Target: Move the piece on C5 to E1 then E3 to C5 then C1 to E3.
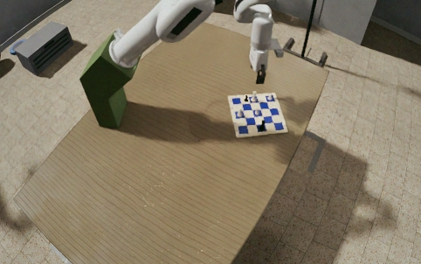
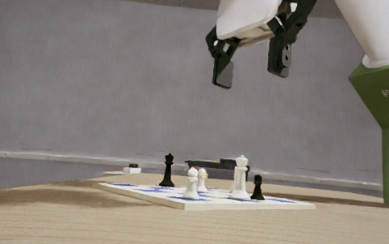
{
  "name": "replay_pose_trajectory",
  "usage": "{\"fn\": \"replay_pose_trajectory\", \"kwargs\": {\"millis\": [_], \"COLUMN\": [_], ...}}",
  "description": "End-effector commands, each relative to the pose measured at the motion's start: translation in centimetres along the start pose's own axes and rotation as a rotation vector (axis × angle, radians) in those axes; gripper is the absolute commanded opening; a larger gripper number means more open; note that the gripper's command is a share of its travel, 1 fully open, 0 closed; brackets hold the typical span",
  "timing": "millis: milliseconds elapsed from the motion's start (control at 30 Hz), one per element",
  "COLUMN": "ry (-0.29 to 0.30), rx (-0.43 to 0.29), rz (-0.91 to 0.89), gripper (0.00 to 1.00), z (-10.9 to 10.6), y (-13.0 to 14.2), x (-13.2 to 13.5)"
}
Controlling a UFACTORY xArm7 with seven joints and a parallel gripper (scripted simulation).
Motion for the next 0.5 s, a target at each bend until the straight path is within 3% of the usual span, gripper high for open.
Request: {"fn": "replay_pose_trajectory", "kwargs": {"millis": [0,467], "ry": [-0.002,-0.002], "rx": [-0.009,-0.009], "rz": [-0.001,-0.001], "gripper": [1.00,1.00], "z": [-1.7,-3.7], "y": [-0.1,-0.2], "x": [0.0,0.0]}}
Point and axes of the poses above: the point where the finger pads meet when closed, its own z axis out along the fingers, its own x axis across the jaws, y = z × x, the point moved 1 cm from there along -z, back along the fingers, and after that the axes turned 4 degrees about -z, right-handed, at the moved point
